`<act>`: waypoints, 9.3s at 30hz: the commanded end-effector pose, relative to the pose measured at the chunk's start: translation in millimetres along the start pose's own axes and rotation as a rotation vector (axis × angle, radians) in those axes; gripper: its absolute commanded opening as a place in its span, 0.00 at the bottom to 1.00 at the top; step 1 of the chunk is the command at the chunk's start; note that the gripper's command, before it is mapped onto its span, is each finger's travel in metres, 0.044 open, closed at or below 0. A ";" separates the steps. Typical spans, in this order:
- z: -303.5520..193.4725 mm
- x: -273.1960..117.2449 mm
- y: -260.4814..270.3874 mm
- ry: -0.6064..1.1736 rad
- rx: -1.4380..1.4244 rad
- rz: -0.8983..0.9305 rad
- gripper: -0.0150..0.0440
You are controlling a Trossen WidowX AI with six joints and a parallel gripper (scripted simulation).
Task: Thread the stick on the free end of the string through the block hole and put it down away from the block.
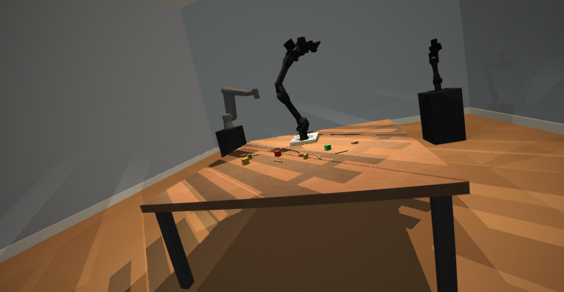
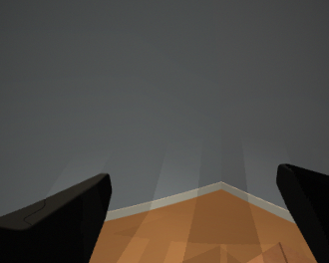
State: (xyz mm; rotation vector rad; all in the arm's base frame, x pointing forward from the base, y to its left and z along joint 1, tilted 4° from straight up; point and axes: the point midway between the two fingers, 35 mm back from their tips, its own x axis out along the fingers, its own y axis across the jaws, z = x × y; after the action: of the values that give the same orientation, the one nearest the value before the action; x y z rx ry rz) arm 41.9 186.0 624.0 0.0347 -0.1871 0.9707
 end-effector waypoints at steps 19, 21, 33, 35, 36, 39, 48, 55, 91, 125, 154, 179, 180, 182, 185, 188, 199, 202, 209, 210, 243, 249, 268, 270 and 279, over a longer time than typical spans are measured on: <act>-107.7 96.3 -43.9 0.302 -0.681 -0.289 1.00; -124.8 106.1 -60.6 0.369 -0.752 -0.315 1.00; -262.3 118.5 -194.7 0.933 -1.022 -0.327 1.00; -283.7 107.5 -220.6 1.033 -1.026 -0.323 1.00; -294.2 100.7 -233.2 1.082 -1.024 -0.320 1.00; -324.9 75.4 -269.6 1.228 -1.001 -0.304 1.00; -408.7 -30.9 -345.4 1.559 -0.761 -0.205 1.00; -469.6 -135.4 -365.4 1.725 -0.478 -0.052 1.00; -518.0 -242.8 -341.6 1.715 -0.105 0.061 0.67; -518.0 -242.8 -341.6 1.715 -0.105 0.061 0.25; -518.0 -242.8 -341.6 1.715 -0.105 0.061 0.25; -506.2 -320.9 -283.2 1.138 1.300 -1.542 1.00; -506.0 -324.6 -279.0 1.060 1.378 -1.630 1.00; -505.6 -331.0 -271.1 0.955 1.474 -1.738 1.00; -505.5 -336.2 -264.2 0.800 1.598 -1.878 1.00; -505.5 -341.0 -257.2 0.628 1.717 -2.011 1.00; -505.8 -347.6 -246.6 0.302 1.899 -2.215 1.00; -505.8 -347.6 -246.6 0.302 1.899 -2.215 1.00; -505.8 -347.6 -246.6 0.302 1.899 -2.215 1.00; -505.8 -347.6 -246.6 0.302 1.899 -2.215 1.00; -516.0 -349.6 -248.0 0.302 1.899 -2.215 0.46; -525.7 -351.3 -248.9 0.302 1.899 -2.215 0.46; -556.8 -355.6 -248.7 0.302 1.900 -2.214 0.46; -560.0 -355.9 -248.5 0.302 1.900 -2.214 0.46; -565.6 -356.4 -247.9 0.302 1.900 -2.214 0.46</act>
State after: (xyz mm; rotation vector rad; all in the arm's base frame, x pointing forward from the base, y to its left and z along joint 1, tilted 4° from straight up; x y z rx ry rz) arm 130.2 -182.3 21.2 1.4553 0.9784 -1.3744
